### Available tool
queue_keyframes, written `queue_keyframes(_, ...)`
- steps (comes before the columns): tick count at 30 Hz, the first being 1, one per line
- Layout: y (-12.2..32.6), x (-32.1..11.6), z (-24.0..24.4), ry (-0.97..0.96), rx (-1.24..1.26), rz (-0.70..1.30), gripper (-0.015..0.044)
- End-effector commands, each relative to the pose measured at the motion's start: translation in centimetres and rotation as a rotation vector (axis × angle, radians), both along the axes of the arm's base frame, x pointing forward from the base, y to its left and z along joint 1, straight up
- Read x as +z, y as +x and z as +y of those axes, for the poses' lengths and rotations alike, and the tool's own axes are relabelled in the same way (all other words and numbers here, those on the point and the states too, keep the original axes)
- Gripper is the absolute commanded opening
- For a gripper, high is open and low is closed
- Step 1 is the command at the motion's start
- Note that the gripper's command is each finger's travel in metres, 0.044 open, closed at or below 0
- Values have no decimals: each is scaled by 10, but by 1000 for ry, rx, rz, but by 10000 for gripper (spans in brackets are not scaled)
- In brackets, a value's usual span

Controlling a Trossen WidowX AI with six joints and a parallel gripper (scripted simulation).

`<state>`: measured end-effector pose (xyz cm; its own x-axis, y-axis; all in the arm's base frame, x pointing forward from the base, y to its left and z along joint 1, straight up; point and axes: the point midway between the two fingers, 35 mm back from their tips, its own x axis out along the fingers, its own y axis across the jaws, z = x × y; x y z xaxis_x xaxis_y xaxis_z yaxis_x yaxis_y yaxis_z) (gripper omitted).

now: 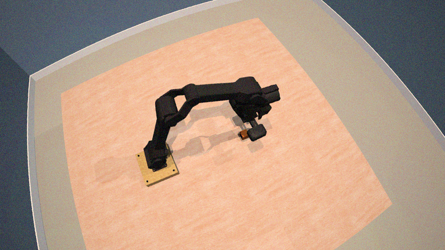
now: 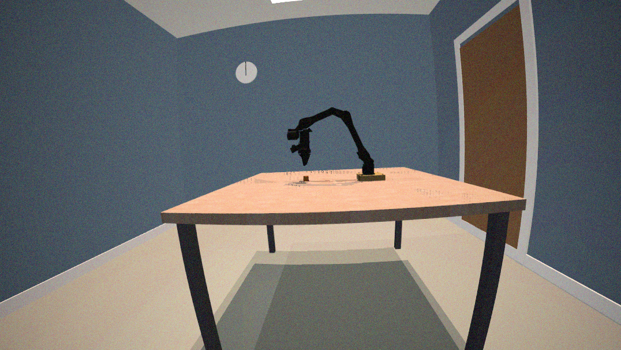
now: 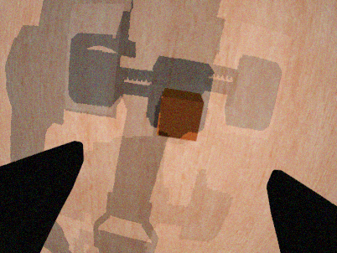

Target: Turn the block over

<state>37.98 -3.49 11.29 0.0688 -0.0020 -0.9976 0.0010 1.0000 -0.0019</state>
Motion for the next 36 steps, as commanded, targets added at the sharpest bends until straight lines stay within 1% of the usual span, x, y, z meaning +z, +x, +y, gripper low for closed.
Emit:
queue_keyframes(1,0,-1,-1,-5,-3,29,440)
queue_keyframes(3,1,-9,-1,-5,-3,29,440)
queue_keyframes(6,2,-34,-1,-5,-3,29,440)
queue_keyframes(12,2,-37,-1,-5,-3,29,440)
queue_keyframes(15,1,-50,0,-4,-3,29,440)
queue_keyframes(21,1,-52,0,-4,-3,29,440)
queue_keyframes(36,2,-77,0,-4,-3,29,440)
